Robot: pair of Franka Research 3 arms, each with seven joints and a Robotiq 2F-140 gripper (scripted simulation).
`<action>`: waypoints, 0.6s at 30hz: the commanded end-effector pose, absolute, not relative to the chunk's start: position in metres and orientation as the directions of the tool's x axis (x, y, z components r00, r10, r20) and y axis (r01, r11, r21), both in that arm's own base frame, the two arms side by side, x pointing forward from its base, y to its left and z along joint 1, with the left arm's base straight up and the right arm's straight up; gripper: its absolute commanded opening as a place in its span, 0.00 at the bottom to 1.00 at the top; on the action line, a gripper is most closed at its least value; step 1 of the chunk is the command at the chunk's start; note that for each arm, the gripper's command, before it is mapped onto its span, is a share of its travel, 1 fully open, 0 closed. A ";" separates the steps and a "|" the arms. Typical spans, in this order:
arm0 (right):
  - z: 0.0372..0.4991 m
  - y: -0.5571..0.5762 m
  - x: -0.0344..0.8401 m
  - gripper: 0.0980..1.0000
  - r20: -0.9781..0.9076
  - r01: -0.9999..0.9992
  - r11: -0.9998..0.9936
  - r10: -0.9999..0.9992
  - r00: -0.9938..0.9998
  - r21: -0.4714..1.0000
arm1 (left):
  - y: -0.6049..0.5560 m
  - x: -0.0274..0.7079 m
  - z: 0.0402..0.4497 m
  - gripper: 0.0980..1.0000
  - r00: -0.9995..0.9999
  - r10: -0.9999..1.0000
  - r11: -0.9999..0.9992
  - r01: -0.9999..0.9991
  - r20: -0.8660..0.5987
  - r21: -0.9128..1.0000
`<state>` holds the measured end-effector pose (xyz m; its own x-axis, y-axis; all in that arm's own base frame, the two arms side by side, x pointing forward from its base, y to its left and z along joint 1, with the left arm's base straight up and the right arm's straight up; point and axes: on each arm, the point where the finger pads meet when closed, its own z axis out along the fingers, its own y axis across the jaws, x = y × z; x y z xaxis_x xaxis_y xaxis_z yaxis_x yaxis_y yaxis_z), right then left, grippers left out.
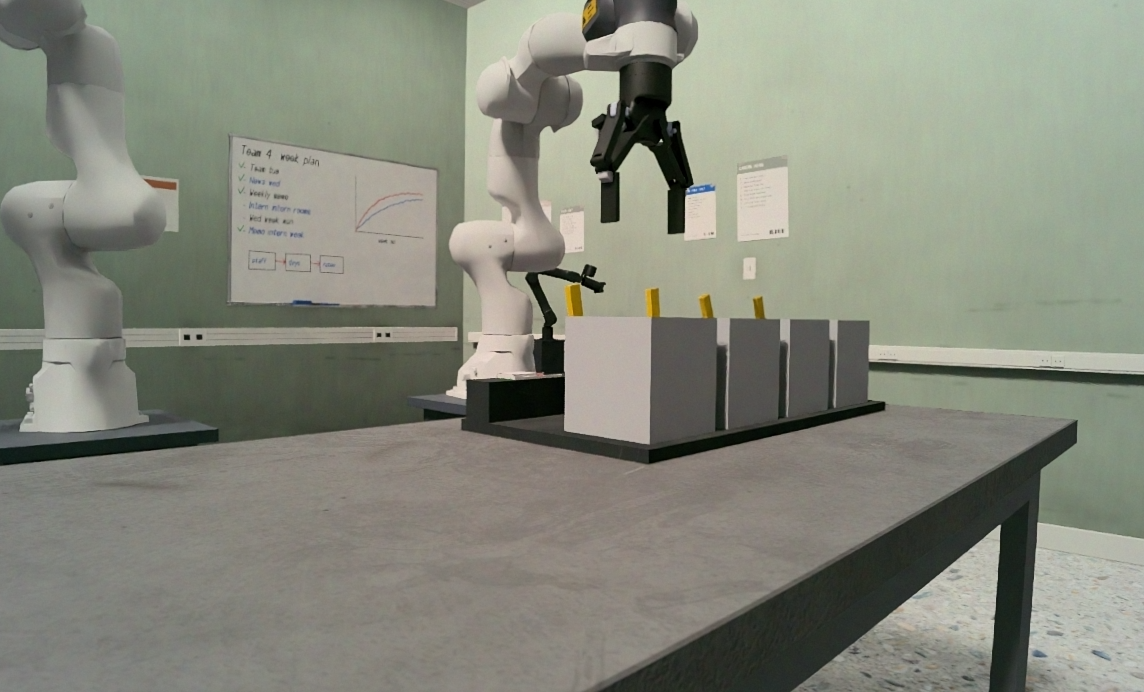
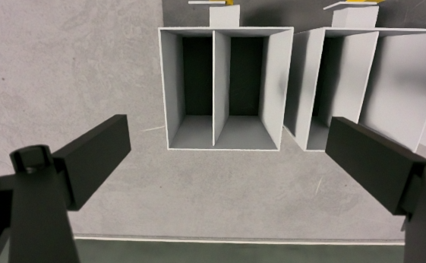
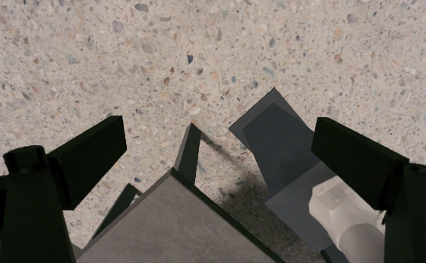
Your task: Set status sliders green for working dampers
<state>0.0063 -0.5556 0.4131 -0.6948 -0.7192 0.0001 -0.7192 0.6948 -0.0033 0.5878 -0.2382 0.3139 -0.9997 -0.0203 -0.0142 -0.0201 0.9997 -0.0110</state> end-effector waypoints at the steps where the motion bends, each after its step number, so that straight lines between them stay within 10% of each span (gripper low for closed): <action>1: 0.413 -0.554 0.006 1.00 0.000 -0.714 0.700 -0.714 -0.700 0.000 | -0.238 0.588 0.314 1.00 -1.000 -0.020 1.000 -0.020 -0.014 -0.011; 6: 0.413 -0.554 0.006 1.00 0.000 -0.714 0.700 -0.714 -0.700 0.000 | -0.238 0.588 0.314 1.00 -1.000 -0.020 1.000 -0.020 -0.014 -0.011; 7: 0.413 -0.554 0.006 1.00 0.000 -0.714 0.700 -0.714 -0.700 0.000 | -0.238 0.588 0.314 0.23 -1.000 -0.020 1.000 -0.020 -0.014 -0.011; 18: 0.413 -0.554 0.006 1.00 0.000 -0.714 0.700 -0.714 -0.700 0.000 | -0.238 0.588 0.314 0.23 -1.000 -0.020 1.000 -0.020 -0.014 -0.011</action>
<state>0.0059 -0.5554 0.4130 -0.6967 -0.7174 0.0005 -0.7174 0.6967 -0.0020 0.5878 -0.2382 0.3139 -0.9997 -0.0203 -0.0143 -0.0201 0.9997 -0.0111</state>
